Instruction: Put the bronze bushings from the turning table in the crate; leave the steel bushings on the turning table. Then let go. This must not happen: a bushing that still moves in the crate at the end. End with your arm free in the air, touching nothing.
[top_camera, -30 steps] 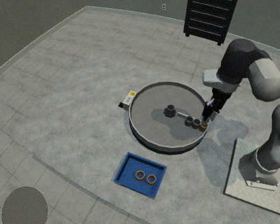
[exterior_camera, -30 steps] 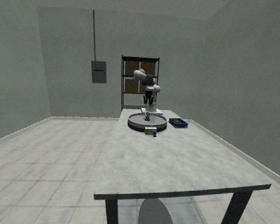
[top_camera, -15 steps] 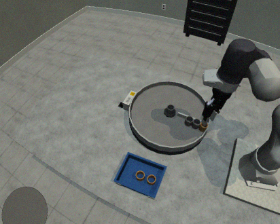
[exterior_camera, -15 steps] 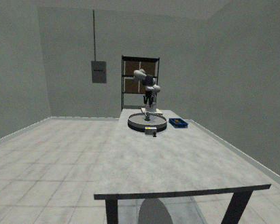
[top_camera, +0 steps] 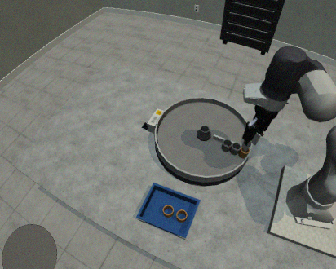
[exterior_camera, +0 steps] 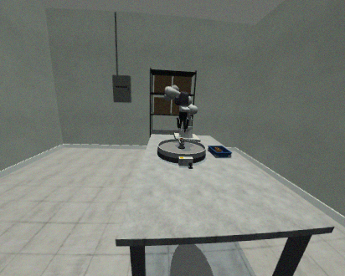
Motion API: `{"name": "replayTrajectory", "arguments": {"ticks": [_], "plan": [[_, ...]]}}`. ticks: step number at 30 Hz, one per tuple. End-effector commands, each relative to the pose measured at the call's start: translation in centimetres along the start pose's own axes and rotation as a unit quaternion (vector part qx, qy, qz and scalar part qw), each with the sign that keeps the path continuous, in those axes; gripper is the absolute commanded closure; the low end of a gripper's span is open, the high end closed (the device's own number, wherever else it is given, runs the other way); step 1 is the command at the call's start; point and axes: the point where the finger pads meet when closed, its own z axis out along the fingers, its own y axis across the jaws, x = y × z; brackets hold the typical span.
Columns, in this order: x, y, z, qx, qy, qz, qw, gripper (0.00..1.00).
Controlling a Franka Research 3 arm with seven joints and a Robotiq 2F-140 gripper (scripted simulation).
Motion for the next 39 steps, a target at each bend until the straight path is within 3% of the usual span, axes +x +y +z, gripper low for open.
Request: {"name": "replayTrajectory", "arguments": {"ticks": [1,17,26,39], "plan": [[0.1,0.2,0.1,-0.002,0.000,-0.001,1.000,0.72],[0.1,0.2,0.1,-0.002,0.000,-0.001,1.000,0.72],[0.0,0.3,2.4,-0.002,0.000,-0.001,1.000,0.72],[0.0,0.3,2.4,-0.002,0.000,-0.001,1.000,0.72]]}}
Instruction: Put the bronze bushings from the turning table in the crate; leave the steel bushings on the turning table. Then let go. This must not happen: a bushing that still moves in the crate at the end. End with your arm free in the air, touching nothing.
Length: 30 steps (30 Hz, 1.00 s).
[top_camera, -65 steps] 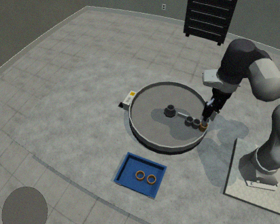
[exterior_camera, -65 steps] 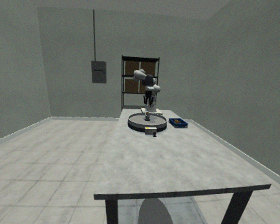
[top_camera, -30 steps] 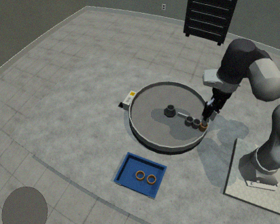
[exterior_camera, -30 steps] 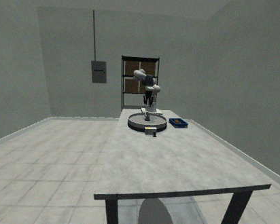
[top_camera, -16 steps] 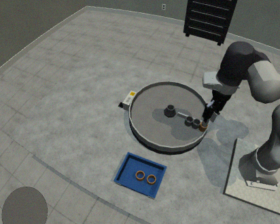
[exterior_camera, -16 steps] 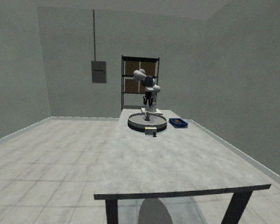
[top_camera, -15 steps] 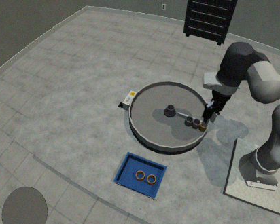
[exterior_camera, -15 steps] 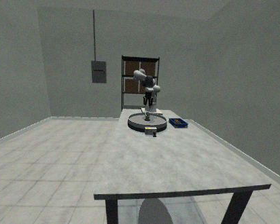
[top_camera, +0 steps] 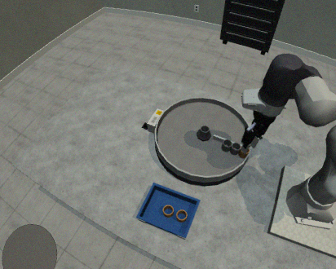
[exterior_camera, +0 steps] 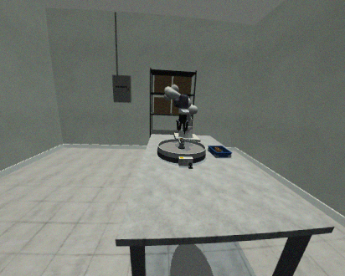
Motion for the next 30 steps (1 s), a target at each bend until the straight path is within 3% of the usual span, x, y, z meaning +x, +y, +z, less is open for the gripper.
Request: {"name": "replayTrajectory", "arguments": {"ticks": [1,30], "plan": [[0.11,-0.10,0.06,0.001,0.002,0.001,1.000,0.72],[0.12,-0.41,0.07,0.001,0.002,0.001,1.000,0.72]]}}
